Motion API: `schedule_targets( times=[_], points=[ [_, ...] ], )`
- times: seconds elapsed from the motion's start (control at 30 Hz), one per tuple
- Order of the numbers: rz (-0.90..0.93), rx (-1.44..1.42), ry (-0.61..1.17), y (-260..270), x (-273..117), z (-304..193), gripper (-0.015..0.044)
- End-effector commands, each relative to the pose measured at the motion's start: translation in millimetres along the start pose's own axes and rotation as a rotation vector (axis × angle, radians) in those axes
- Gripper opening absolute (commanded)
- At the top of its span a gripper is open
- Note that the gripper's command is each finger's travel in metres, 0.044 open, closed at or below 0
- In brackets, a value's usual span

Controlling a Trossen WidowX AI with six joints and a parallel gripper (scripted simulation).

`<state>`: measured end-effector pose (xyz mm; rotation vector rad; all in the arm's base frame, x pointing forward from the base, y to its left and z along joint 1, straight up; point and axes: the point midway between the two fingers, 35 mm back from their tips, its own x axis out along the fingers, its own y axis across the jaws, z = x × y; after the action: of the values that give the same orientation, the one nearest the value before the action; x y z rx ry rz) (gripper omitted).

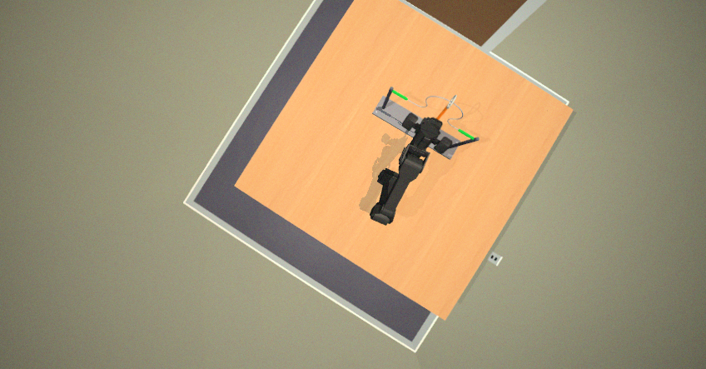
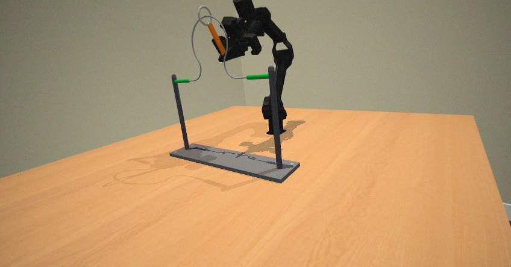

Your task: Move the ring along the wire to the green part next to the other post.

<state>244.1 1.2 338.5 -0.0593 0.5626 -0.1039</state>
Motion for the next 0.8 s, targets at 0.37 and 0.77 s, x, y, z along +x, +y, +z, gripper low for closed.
schedule_targets(
  times=[0.37, 0.77],
  points=[
    [-0.121, -0.190, -0.024, -7.5, 2.1, -1.1, -0.0150],
    [-0.212, -0.329, -0.044, -13.5, 2.0, 0.3, -0.0150]
  ],
)
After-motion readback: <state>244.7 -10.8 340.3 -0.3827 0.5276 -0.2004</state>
